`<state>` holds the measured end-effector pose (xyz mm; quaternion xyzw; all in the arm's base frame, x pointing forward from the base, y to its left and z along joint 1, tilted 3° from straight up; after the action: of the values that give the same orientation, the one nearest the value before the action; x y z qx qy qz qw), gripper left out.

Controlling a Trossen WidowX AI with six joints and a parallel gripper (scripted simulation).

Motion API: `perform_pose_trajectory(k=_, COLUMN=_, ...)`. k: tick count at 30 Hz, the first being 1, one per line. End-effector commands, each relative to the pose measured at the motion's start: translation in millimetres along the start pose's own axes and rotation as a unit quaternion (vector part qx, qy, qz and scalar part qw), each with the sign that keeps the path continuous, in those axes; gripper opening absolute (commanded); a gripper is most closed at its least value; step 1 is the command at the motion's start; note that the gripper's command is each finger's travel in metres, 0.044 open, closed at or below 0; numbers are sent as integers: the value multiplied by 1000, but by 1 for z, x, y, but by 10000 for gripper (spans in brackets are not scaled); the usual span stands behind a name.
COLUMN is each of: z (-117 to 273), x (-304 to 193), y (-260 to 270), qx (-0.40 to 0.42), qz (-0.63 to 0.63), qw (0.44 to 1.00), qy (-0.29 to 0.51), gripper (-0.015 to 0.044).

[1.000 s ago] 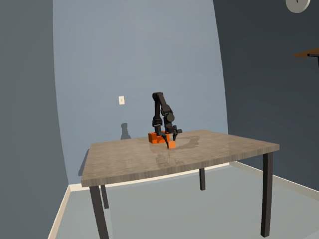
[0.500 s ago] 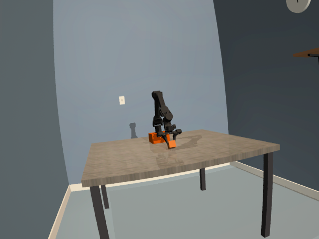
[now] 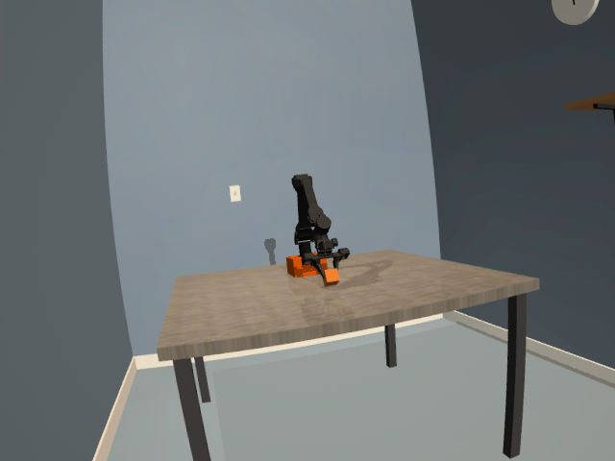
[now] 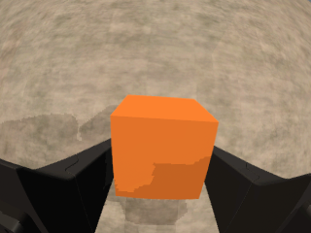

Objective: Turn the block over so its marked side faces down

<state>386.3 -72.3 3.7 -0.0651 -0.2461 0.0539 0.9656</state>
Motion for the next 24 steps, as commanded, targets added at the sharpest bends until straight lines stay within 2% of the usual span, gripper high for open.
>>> perform_pose_trajectory(k=1, z=-5, x=1, y=0, qx=-5, qz=2, qw=1000, qy=-23, gripper=0)
perform_pose_trajectory(k=13, z=-27, x=-7, y=2, qx=-28, qz=2, qw=993, qy=-111, gripper=0)
perform_pose_trajectory(k=24, z=-31, x=-18, y=5, qx=-49, qz=2, qw=980, qy=-191, gripper=0)
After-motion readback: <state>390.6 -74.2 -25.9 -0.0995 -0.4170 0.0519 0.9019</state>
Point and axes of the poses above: the point midway between the two fingers, 35 mm back from their tips, its own z axis back along the fingers, its own y axis across the jaws, x = y × z, the point moved 2 cm from there along z, back along the fingers, and after that the axes turned 15 degrees about z, right-handed, at the moved point
